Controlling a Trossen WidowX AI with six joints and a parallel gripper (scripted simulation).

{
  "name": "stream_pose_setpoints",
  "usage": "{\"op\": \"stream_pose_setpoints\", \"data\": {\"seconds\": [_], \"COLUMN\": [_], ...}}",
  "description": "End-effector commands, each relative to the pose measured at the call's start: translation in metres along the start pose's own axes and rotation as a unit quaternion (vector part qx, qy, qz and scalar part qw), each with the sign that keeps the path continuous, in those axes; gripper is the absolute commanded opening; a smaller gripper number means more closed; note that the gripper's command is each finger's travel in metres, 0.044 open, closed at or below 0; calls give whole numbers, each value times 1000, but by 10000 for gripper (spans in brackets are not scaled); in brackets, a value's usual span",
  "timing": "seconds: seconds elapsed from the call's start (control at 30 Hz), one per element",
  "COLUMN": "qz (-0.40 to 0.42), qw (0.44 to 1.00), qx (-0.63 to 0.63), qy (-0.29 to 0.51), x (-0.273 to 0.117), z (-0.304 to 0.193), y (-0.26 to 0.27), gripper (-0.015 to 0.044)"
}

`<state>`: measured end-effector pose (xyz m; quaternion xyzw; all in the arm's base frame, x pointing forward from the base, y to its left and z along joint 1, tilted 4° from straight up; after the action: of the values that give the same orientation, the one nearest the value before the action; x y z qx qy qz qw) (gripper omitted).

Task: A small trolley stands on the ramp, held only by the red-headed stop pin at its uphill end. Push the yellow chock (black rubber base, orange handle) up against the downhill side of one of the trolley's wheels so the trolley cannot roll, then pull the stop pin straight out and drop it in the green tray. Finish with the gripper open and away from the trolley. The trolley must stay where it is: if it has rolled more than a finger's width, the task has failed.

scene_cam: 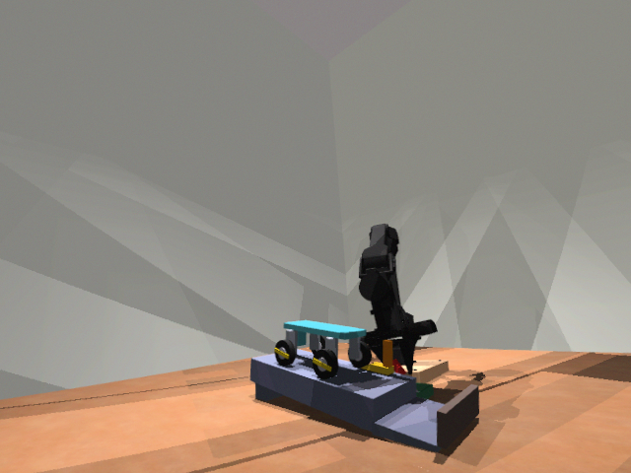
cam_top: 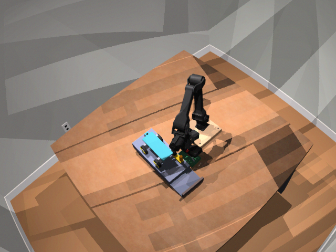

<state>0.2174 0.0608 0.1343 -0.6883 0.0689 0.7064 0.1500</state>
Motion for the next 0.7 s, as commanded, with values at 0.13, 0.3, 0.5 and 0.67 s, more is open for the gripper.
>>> {"op": "stream_pose_setpoints", "data": {"seconds": [0.13, 0.3, 0.5, 0.67], "qz": [-2, -2, -2, -1], "qw": [1000, 1000, 1000, 1000], "qx": [-1, -1, -1, -1], "qy": [-1, -1, -1, 0], "x": [3, 4, 6, 8], "z": [-1, -2, -2, -3], "y": [6, 9, 12, 15], "gripper": [190, 190, 190, 190]}}
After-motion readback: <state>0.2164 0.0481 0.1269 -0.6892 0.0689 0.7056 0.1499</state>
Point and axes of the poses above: the point midway between the two fingers, 35 mm back from their tips, its own x axis out along the fingers, its own y axis across the jaws, z = x × y, the point moved 9 cm from there along -x, back along the fingers, and after that the axes turned 12 degrees about x, right-handed, at the moved point
